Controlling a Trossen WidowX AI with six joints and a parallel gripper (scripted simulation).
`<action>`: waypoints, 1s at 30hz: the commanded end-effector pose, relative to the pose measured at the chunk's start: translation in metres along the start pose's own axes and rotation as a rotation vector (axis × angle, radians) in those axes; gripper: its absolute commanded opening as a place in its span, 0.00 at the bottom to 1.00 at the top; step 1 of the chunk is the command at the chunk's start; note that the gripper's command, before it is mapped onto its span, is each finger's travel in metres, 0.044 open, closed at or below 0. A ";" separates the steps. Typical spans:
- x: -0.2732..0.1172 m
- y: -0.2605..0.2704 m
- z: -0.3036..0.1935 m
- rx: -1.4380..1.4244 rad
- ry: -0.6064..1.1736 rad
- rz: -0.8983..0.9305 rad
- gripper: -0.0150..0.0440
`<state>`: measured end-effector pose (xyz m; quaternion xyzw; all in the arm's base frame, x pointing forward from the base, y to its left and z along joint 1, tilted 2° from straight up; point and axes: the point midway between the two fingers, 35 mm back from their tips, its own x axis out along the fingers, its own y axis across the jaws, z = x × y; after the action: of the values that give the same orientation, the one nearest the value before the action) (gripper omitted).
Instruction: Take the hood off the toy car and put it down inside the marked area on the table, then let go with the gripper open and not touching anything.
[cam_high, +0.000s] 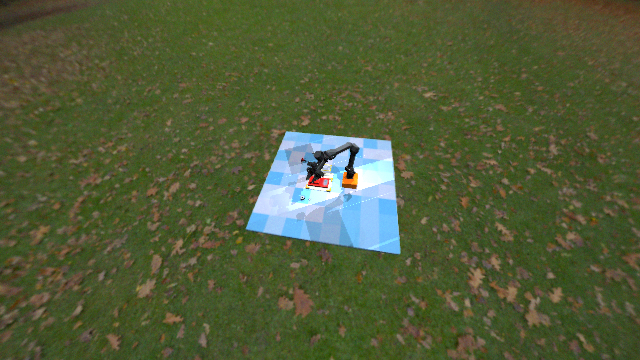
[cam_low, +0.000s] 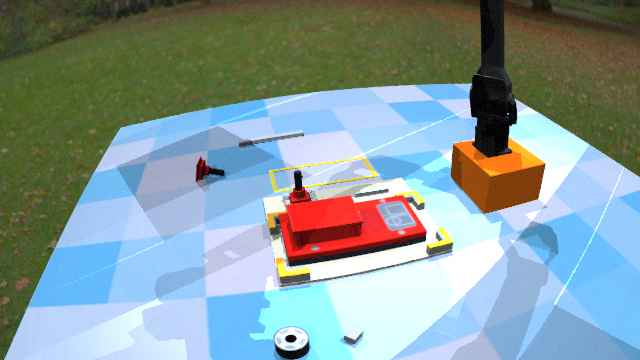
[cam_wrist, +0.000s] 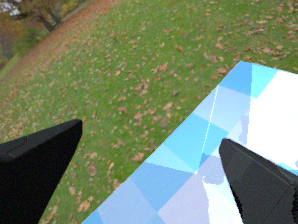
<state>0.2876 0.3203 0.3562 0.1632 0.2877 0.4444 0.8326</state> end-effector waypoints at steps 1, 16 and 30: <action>0.012 -0.051 -0.018 0.042 0.077 -0.146 1.00; -0.009 -0.210 -0.091 0.213 0.380 -0.616 1.00; -0.087 -0.310 -0.175 0.409 0.765 -0.957 1.00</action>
<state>0.3507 0.1031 0.1027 0.0189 0.6479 0.0170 0.7613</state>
